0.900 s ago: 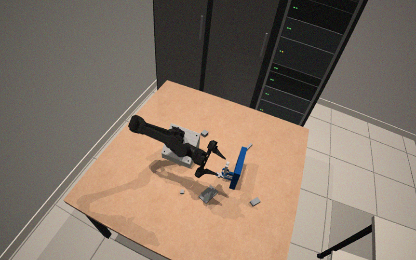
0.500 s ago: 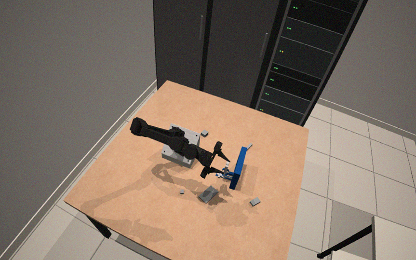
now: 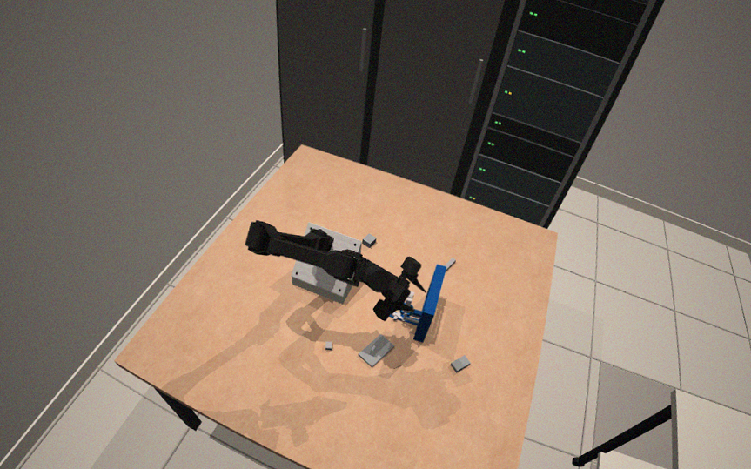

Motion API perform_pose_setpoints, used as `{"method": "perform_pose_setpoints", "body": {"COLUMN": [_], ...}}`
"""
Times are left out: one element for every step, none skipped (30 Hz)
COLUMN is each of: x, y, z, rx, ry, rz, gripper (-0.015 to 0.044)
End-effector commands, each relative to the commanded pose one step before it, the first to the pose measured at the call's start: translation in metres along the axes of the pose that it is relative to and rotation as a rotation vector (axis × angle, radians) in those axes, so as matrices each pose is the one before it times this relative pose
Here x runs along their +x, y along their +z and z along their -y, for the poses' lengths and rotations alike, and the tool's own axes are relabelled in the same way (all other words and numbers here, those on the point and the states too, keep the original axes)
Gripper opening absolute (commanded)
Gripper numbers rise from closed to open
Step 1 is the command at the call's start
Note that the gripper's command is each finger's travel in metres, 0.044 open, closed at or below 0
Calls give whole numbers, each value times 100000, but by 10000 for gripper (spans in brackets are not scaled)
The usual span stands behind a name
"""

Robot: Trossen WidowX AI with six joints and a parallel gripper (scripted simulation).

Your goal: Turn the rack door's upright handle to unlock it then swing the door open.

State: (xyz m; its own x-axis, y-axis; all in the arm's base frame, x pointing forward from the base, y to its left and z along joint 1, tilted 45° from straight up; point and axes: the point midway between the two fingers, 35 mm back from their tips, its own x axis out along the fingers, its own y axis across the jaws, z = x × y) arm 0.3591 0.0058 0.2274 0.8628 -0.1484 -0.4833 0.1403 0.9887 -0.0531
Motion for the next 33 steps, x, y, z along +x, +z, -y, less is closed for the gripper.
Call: {"method": "perform_pose_setpoints", "body": {"x": [644,227,247,259,255,251,247,243,238,234,230,225,220,216,211,206,201,196,191,186,181,176,170,165,159,154,148,143,137,131,126,120,114], "y": [-794,-269,-292,-264,-260,-254,-249,-244,-239,-233,-228,-222,-217,-211,-205,-200,-194,-188,-182,-176,-170,-165,-159,-153,-147,-140,-134,-128,-122,-116,-110,-103,-97], "z": [-68,-68,-77,-87,-89,-91,-92,-94,-95,-97,-98,-99,-100,-101,-102,-103,-104,-105,-105,-106,-106,-107,-107,-108,-108,-108,-108,-108,-108,-108,-108,-107,-107], "rx": [-2661,-724,-834,-654,-687,-720,-752,-784,-815,-846,-877,-907,-937,-966,-996,-1024,-1052,-1080,-1107,-1134,-1160,-1185,-1211,-1235,-1260,-1284,-1307,-1330,-1353,-1374,-1396,-1417,-1437], "ry": [-3462,-797,-893,-853,-871,-888,-905,-922,-939,-956,-973,-990,-1007,-1024,-1041,-1058,-1075,-1092,-1109,-1125,-1142,-1158,-1175,-1191,-1207,-1223,-1239,-1255,-1271,-1286,-1301,-1317,-1331], "rz": [-7073,-2168,-2379,-2335,-2319,-2300,-2280,-2260,-2239,-2218,-2197,-2175,-2153,-2129,-2107,-2083,-2059,-2035,-2011,-1986,-1960,-1935,-1909,-1883,-1857,-1830,-1803,-1776,-1749,-1721,-1694,-1666,-1638], "gripper": [296,296,296,296,296,296,296,296,296,296,296,296,296,296,296,296,296,296,296,296,296,296,296,296,296,296,296,296,296,296,296,296,296]}}
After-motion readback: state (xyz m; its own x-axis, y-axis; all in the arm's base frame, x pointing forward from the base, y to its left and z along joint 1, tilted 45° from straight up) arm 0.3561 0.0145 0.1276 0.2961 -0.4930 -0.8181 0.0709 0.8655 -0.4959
